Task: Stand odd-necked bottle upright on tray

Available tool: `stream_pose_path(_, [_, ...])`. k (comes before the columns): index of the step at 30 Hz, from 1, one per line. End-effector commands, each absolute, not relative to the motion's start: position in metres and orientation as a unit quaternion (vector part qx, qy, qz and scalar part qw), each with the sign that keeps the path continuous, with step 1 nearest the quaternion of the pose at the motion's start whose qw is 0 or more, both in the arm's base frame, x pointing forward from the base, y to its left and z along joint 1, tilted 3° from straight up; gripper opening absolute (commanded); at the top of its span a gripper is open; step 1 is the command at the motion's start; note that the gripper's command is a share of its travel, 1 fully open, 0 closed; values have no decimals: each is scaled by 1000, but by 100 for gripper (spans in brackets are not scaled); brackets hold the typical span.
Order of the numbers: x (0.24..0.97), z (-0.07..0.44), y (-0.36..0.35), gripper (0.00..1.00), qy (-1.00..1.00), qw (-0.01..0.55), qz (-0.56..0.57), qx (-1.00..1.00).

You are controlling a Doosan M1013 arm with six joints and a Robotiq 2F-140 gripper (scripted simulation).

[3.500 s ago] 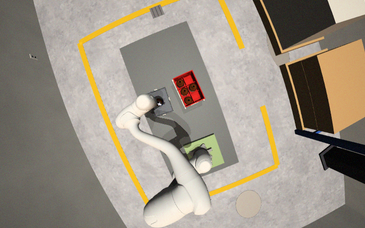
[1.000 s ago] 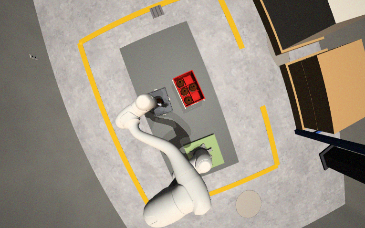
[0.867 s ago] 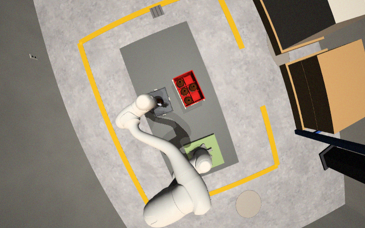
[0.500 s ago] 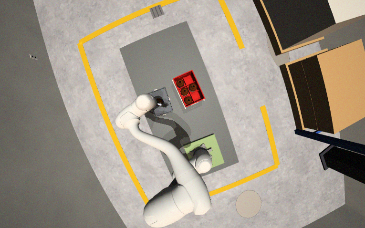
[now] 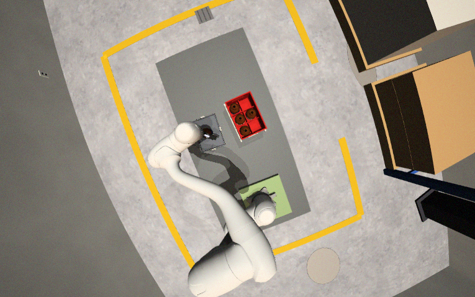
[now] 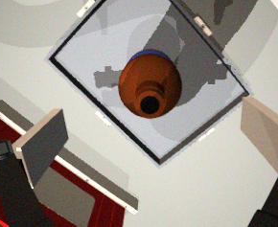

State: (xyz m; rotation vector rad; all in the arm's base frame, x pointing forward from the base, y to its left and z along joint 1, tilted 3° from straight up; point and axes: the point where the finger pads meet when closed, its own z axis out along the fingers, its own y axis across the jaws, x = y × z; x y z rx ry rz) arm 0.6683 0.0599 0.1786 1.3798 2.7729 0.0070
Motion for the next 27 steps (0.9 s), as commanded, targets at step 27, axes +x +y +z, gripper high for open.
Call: stream_pose_path(27, [665,241,60,100,895,23,2,446])
